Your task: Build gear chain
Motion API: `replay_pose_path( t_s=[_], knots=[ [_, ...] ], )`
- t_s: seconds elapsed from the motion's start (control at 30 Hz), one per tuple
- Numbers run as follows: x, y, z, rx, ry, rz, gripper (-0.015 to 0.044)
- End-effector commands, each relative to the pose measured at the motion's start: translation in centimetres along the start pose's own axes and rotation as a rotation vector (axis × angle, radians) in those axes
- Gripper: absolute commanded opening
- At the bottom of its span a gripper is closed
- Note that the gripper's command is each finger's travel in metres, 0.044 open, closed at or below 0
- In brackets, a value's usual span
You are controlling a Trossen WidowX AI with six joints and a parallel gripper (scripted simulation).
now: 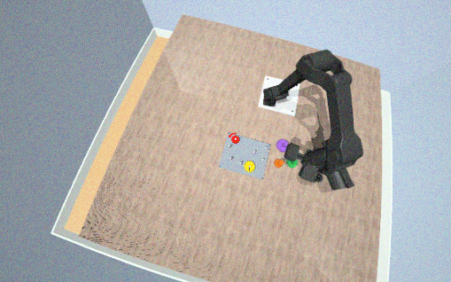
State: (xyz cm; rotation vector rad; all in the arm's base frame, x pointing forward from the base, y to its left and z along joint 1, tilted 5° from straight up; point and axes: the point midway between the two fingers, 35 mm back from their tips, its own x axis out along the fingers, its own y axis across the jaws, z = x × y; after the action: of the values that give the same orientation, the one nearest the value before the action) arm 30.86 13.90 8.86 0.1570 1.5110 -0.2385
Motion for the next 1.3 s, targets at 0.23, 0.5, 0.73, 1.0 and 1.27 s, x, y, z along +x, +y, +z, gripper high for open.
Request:
replay_pose_path(
  t_s=[0.23, 0.5, 0.73, 1.0, 1.27],
  knots=[
    [1.8, -0.1, -0.1, 0.006, 0.003, -0.008, 0.044],
    [3.0, -0.1, -0.1, 0.006, 0.003, -0.008, 0.044],
    [3.0, -0.1, -0.1, 0.006, 0.003, -0.008, 0.0361],
    [3.0, -0.1, -0.1, 0.006, 0.003, -0.008, 0.0151],
    [3.0, -0.1, -0.1, 0.006, 0.003, -0.008, 0.0039]
  ],
)
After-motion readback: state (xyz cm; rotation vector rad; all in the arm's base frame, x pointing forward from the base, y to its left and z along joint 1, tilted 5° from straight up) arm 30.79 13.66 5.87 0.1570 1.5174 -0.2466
